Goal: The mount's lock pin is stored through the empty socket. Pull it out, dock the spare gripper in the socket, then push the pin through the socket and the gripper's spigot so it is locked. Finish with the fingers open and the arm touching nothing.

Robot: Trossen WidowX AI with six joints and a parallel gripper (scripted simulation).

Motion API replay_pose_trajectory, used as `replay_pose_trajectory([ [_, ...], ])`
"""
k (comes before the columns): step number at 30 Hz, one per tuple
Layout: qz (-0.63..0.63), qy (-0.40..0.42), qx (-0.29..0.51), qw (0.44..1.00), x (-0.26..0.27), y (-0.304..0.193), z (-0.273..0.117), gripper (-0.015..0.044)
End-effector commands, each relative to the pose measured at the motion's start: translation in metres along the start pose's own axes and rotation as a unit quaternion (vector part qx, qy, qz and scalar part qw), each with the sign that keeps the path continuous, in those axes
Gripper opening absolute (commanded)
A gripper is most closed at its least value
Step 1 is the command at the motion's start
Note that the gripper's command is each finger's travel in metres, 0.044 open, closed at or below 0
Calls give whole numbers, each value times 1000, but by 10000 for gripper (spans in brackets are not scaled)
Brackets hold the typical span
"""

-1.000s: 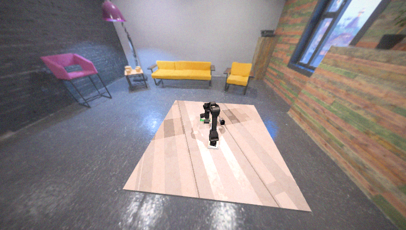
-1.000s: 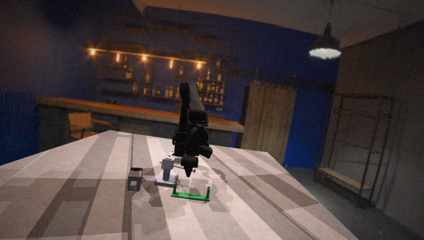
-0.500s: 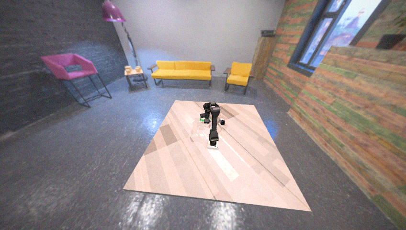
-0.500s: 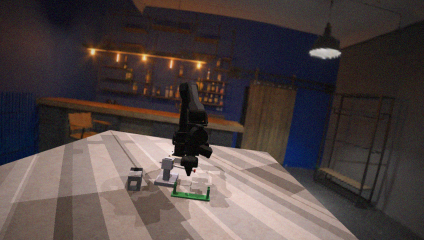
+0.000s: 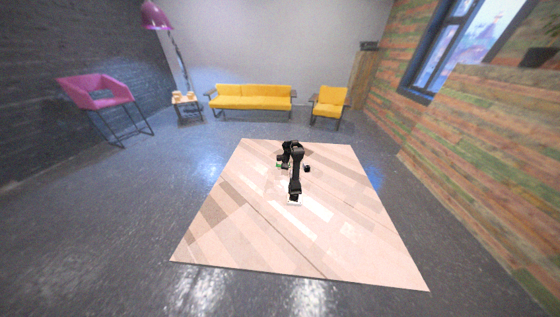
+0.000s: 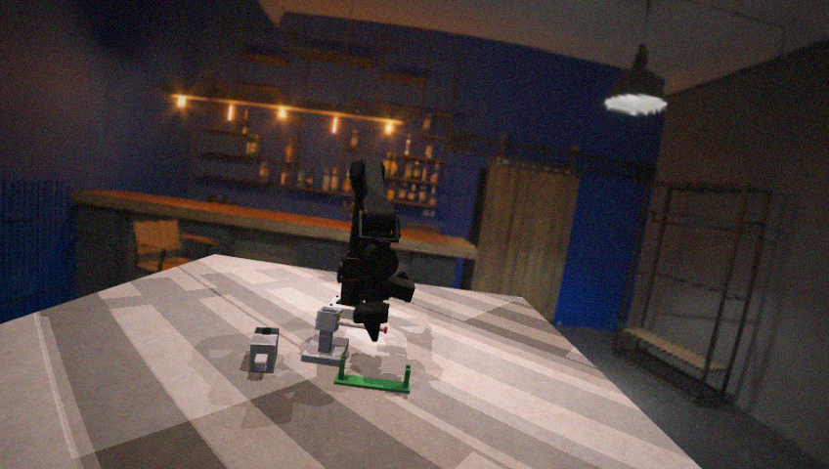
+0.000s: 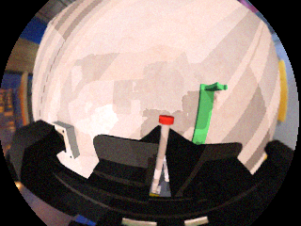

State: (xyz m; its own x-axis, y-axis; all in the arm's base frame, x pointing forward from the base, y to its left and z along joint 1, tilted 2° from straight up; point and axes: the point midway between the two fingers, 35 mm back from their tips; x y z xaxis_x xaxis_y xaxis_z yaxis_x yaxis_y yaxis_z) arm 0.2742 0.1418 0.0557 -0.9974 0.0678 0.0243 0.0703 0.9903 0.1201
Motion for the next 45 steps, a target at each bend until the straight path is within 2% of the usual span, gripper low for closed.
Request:
replay_pose_trajectory([
  [1,0,1,-7,1000,-1,4,-2,0],
  [45,2,12,-4,1000,6,37,0,0],
])
Point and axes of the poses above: the point midway between the two fingers, 35 mm back from their tips, its own z axis out along the fingers, its own x axis across the jaws, y = z × x, and after that the axes turned 14 degrees about z, right-handed
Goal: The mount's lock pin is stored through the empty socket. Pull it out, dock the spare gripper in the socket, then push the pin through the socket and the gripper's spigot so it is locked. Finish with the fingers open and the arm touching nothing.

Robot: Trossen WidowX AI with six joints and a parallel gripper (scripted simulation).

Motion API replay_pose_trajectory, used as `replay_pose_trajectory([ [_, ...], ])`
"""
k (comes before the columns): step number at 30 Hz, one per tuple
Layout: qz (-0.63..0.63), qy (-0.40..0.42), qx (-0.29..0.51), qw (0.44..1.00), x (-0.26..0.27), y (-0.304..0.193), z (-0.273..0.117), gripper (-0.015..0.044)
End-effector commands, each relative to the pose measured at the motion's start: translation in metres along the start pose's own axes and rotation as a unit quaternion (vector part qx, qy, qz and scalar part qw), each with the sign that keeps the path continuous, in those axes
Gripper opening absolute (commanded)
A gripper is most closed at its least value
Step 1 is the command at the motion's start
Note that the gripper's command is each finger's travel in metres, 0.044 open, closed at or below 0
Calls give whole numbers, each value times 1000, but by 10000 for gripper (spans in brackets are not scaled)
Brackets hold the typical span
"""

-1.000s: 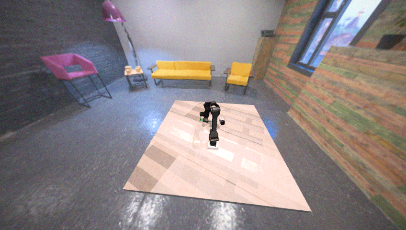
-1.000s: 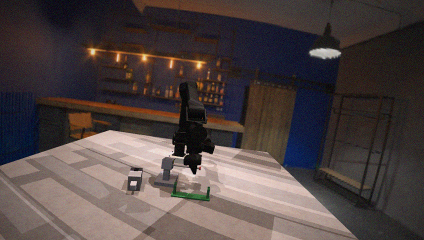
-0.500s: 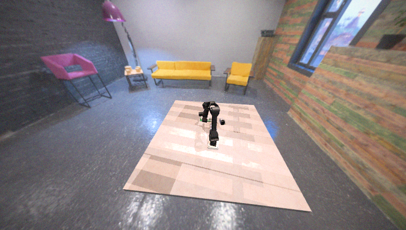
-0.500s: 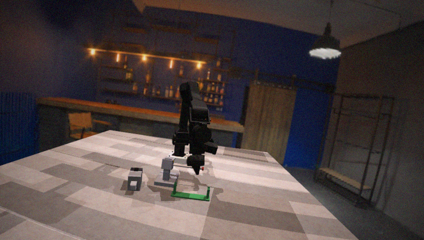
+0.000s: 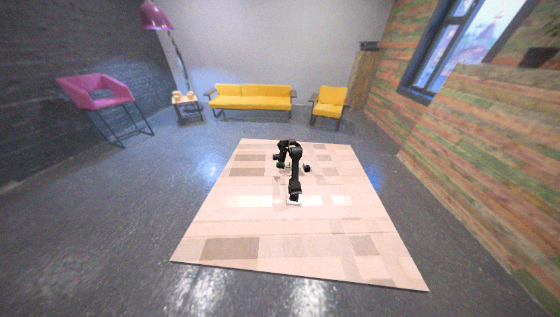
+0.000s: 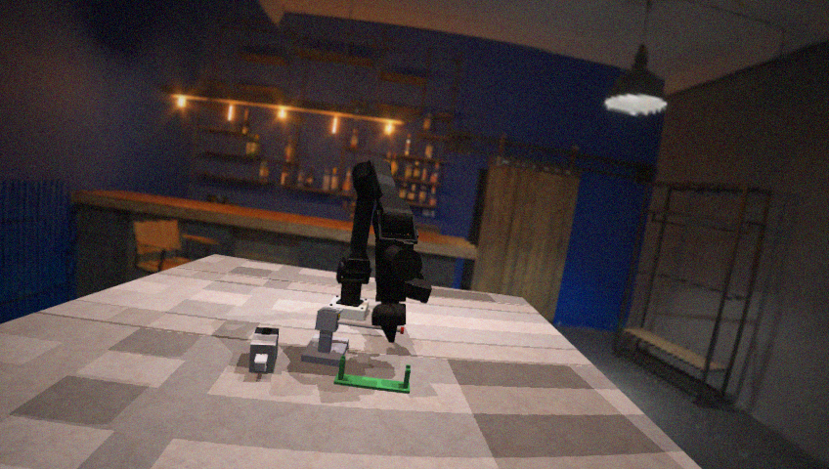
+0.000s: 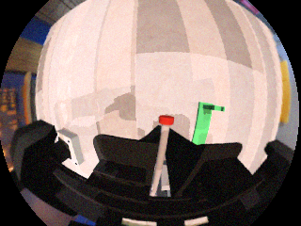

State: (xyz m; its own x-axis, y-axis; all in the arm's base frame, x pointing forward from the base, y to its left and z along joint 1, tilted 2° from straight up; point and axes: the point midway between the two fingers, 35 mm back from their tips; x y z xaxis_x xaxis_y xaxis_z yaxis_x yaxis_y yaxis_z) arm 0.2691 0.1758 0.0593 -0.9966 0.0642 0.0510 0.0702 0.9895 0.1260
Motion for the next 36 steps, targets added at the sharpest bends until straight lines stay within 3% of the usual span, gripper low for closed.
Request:
replay_pose_trajectory([
  [1,2,-1,-1,1000,-2,4,-1,0],
  [36,4,8,4,1000,5,30,-3,0],
])
Point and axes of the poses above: the point midway between the two fingers, 35 mm back from their tips, its own z axis out along the fingers, its own x axis across the jaws, y = z × x, and after that the axes turned 14 degrees about z, right-handed
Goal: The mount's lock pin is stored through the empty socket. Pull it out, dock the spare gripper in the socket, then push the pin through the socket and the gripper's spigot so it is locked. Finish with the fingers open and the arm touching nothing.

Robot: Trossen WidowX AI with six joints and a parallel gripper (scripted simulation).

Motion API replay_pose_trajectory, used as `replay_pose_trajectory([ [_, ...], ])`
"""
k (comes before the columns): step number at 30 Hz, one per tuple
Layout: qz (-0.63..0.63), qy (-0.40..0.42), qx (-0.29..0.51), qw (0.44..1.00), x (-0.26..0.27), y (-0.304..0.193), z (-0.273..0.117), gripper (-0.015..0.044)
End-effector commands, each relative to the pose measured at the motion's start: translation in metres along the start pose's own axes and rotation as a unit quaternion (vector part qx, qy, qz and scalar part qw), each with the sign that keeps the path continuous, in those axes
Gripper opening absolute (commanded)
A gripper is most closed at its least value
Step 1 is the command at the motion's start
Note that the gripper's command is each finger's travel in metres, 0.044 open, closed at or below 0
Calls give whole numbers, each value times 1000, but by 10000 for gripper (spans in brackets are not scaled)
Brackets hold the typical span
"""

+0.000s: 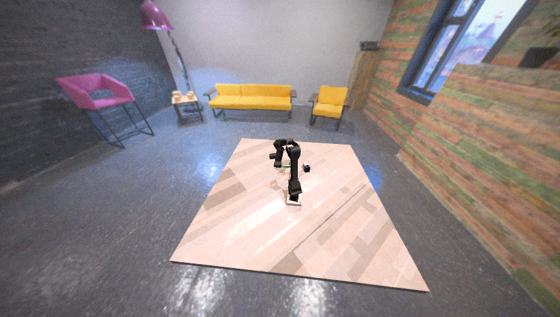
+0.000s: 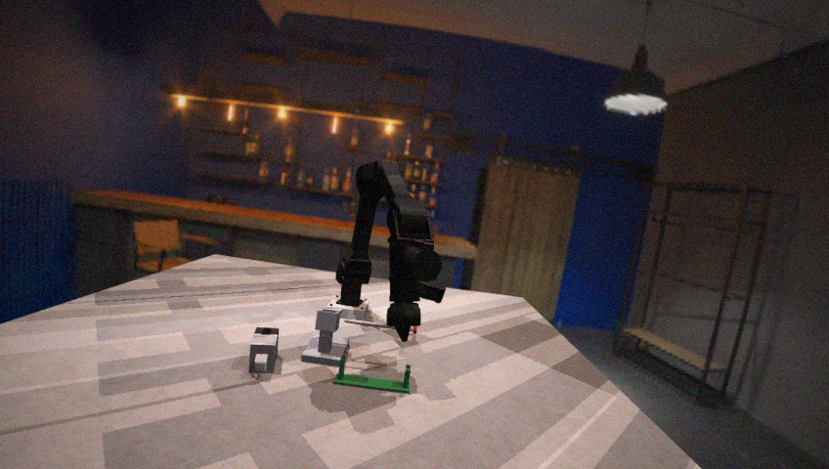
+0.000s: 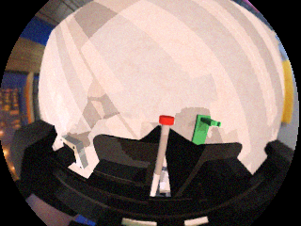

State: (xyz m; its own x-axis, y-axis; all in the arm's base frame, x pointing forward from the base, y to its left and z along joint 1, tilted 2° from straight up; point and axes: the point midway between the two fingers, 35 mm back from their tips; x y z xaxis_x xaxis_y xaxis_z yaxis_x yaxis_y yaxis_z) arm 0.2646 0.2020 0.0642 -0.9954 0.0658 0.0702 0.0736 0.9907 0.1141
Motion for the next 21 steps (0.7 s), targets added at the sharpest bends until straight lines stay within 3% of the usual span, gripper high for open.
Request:
replay_pose_trajectory([
  [1,2,-1,-2,1000,-1,5,-2,0],
  [21,1,10,8,1000,6,7,-18,0],
])
Point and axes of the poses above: the point midway between the two fingers, 35 mm back from their tips, its own z axis out along the fingers, its own x axis across the jaws, y = z × x, and after that the axes turned 14 degrees about z, right-handed
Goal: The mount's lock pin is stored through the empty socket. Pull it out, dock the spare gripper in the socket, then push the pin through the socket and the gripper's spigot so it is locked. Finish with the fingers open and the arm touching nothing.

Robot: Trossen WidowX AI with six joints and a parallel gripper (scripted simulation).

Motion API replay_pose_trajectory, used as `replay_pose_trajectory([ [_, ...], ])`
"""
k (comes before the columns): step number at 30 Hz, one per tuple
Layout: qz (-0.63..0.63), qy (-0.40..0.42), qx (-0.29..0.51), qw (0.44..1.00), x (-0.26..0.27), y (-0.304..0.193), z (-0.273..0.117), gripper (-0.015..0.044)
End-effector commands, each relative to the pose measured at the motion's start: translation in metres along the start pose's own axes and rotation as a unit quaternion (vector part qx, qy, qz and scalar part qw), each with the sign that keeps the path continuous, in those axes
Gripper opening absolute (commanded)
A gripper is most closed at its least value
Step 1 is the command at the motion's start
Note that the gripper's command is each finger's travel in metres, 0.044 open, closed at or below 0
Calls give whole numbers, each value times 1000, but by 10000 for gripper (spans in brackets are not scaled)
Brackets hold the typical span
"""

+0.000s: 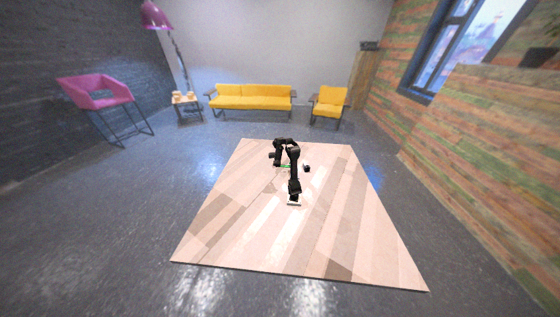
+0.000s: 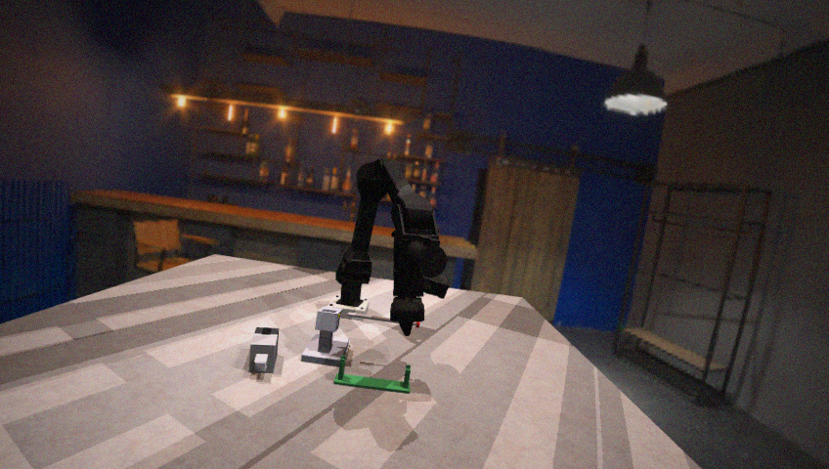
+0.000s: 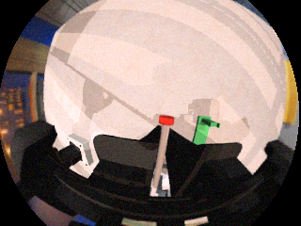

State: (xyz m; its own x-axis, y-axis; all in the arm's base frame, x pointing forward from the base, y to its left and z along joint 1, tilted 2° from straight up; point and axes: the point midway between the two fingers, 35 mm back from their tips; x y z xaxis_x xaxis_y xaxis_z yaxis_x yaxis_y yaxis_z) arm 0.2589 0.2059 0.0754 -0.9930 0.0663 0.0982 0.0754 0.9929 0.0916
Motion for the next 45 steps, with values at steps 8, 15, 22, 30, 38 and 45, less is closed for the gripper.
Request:
replay_pose_trajectory([
  [8,1,6,5,1000,4,0,-19,0],
  [15,1,10,8,1000,5,-2,-12,0],
  [22,2,10,8,1000,-7,10,-17,0],
  [30,2,9,7,1000,-25,25,-21,0],
  [38,2,8,7,1000,-42,40,-24,0],
  [45,2,8,6,1000,-55,52,-25,0],
])
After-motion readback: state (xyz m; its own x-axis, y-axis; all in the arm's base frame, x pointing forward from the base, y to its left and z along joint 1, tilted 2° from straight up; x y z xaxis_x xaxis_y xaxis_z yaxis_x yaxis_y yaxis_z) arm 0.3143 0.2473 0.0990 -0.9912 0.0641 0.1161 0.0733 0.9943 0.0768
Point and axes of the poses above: the point midway between the two fingers, 35 mm back from their tips, its own z axis out along the fingers, its own x axis across the jaws, y = z × x, and after that the axes turned 14 degrees about z, right-handed
